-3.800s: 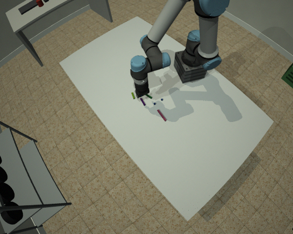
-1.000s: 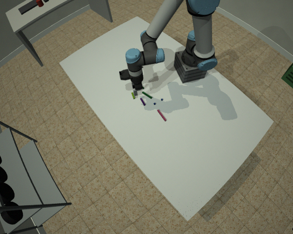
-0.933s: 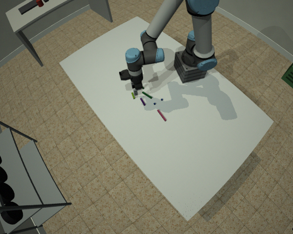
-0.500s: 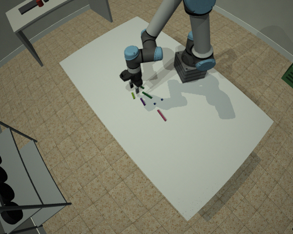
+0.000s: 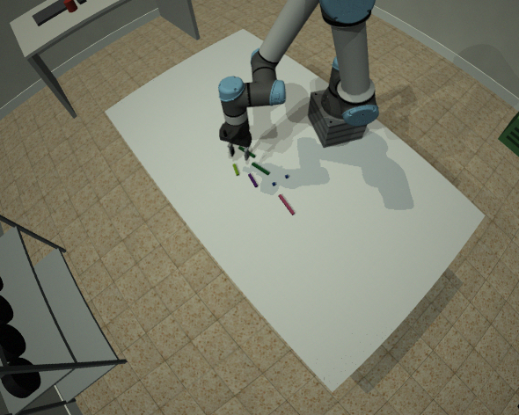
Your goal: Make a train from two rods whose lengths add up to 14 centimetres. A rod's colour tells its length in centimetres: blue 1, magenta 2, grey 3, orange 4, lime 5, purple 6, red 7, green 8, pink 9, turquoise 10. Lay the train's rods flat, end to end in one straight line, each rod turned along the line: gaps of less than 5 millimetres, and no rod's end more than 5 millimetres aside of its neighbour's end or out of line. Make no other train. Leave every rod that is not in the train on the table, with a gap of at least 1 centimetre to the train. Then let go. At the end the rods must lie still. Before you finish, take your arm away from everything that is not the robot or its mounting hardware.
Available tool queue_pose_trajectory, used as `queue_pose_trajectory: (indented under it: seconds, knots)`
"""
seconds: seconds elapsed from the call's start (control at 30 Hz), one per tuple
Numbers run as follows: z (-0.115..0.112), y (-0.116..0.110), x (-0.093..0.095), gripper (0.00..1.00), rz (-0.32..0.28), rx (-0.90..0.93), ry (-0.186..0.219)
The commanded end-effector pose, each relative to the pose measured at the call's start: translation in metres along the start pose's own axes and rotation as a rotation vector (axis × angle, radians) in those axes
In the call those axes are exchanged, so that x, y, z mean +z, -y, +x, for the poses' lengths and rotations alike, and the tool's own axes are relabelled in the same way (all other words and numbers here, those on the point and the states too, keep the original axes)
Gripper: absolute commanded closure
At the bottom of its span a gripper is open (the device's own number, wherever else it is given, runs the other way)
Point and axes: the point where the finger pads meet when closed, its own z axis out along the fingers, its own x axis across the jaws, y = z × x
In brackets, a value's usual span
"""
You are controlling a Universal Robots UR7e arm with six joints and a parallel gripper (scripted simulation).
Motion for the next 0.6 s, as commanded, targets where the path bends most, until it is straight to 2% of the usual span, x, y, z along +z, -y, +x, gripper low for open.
queue_pose_trajectory:
  seconds: [0.0,0.57]
  knots:
    - [0.001,-0.007,0.001,0.0,0.001,-0.161,-0.001]
    - [0.002,-0.033,0.003,0.0,0.001,-0.653,-0.001]
